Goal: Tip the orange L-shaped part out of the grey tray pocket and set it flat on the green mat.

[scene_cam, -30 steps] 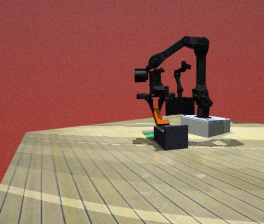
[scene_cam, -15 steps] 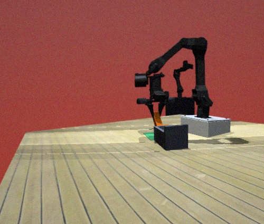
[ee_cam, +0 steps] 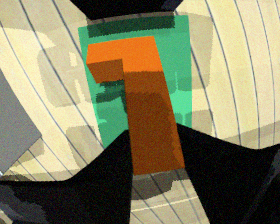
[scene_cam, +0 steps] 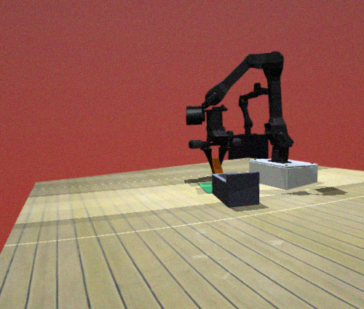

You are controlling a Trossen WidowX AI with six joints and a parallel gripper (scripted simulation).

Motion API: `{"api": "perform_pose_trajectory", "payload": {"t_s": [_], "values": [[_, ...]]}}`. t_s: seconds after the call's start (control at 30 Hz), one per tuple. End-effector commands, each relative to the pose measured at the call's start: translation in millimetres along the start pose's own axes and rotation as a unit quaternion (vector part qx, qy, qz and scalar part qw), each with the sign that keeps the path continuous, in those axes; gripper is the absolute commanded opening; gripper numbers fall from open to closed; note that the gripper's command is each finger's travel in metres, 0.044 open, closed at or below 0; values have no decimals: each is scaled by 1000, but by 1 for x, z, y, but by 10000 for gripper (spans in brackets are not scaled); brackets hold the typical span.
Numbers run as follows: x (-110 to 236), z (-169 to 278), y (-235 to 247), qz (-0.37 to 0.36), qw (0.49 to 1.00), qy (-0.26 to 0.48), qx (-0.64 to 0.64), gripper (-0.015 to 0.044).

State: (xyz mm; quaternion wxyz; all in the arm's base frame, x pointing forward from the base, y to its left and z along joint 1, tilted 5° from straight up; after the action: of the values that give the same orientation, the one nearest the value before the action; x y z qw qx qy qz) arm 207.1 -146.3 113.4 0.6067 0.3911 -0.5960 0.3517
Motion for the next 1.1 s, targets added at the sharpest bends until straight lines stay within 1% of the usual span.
{"api": "perform_pose_trajectory", "payload": {"t_s": [0.0,0.1,0.43,0.53,0.6,0.67,0.73,1.07], "values": [[-1,0,0,0,1000,3,3,0],[0,0,0,0,1000,0,0,0],[2,0,0,0,1000,0,0,262],[22,0,-3,0,1000,1,1,341],[46,1,-4,0,1000,1,1,394],[72,0,-3,1,1000,2,2,400],[87,0,-1,1,1000,3,3,400],[85,0,-2,10,1000,1,0,400]]}}
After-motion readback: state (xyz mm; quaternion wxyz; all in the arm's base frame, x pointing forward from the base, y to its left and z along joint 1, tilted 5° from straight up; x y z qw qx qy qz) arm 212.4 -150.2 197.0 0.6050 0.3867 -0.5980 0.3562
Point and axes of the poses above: the point midway between the two fingers, 35 mm back from their tips, its own x axis back along the fingers, its own y axis across the jaws, z = x × y, the point moved 10 cm from there along x, back along the fingers
